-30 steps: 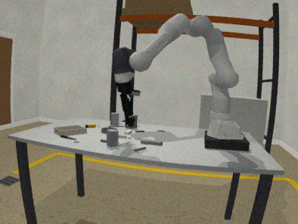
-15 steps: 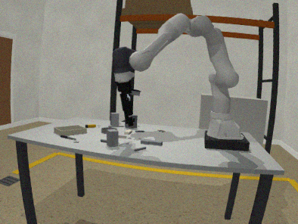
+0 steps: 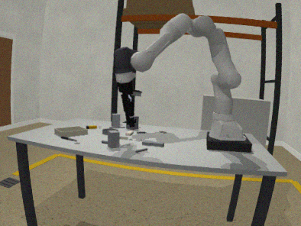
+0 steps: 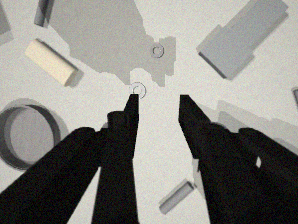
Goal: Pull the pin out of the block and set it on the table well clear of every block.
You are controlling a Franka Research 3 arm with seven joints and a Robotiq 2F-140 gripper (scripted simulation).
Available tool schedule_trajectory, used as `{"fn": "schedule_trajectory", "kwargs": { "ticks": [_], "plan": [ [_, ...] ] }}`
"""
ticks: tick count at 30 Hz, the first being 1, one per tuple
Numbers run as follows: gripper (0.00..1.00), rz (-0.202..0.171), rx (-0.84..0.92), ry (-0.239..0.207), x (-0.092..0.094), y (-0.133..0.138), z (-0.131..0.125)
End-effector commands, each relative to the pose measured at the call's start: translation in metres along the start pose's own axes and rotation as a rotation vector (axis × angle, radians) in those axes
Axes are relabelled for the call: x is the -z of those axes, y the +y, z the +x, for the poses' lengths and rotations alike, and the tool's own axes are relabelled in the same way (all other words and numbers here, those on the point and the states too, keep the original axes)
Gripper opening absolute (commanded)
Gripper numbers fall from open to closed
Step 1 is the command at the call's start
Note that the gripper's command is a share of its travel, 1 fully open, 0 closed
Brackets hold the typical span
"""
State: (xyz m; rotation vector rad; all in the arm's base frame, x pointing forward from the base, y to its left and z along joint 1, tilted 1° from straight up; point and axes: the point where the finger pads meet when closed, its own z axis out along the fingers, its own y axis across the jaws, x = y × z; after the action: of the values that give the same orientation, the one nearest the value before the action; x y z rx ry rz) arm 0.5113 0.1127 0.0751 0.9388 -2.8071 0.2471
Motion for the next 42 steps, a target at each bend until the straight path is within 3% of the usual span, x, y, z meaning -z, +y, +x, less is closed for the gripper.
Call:
{"fn": "schedule_trajectory", "kwargs": {
  "ticks": [1, 20, 42],
  "plan": [
    [0.33, -0.002, -0.009, -0.001, 0.001, -0.001, 0.000],
    [0.33, -0.002, -0.009, -0.002, 0.001, -0.001, 0.000],
    [0.33, -0.012, -0.016, -0.045, 0.007, 0.002, -0.010]
  ]
}}
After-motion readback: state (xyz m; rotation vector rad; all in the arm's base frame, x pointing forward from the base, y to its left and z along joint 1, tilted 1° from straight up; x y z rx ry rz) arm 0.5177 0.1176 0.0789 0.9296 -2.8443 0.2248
